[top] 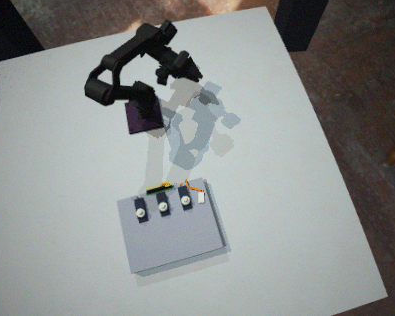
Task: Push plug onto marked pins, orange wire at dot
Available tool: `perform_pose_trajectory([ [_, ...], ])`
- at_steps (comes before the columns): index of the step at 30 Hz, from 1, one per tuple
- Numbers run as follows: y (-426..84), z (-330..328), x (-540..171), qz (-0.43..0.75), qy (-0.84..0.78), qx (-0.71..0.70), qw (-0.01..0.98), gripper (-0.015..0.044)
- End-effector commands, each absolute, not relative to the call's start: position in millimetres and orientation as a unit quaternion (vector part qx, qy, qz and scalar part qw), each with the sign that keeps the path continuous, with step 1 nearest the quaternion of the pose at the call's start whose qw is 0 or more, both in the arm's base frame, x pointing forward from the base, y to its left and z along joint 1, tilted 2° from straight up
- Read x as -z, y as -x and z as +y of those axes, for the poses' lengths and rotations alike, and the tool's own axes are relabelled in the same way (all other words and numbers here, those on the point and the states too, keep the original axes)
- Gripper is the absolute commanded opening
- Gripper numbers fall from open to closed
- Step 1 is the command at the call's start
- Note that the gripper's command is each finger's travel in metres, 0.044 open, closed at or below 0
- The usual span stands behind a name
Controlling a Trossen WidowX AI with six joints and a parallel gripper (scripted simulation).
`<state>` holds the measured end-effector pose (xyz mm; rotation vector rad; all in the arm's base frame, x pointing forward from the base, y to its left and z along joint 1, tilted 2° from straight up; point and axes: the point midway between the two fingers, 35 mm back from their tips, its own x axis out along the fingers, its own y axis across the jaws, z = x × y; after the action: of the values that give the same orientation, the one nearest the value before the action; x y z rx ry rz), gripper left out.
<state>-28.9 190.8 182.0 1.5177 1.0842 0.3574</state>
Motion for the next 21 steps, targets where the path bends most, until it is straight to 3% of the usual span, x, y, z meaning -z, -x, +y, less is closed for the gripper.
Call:
perform_pose_trajectory([
  [1,28.8,190.9,-181.9,0.464,-0.651,-0.152,0.581,0.0374],
  [11,20.2,193.9,-177.7,0.463,-0.694,-0.090,0.544,0.0115],
  [21,2.8,198.5,-170.0,0.445,-0.762,0.018,0.470,0.0115],
])
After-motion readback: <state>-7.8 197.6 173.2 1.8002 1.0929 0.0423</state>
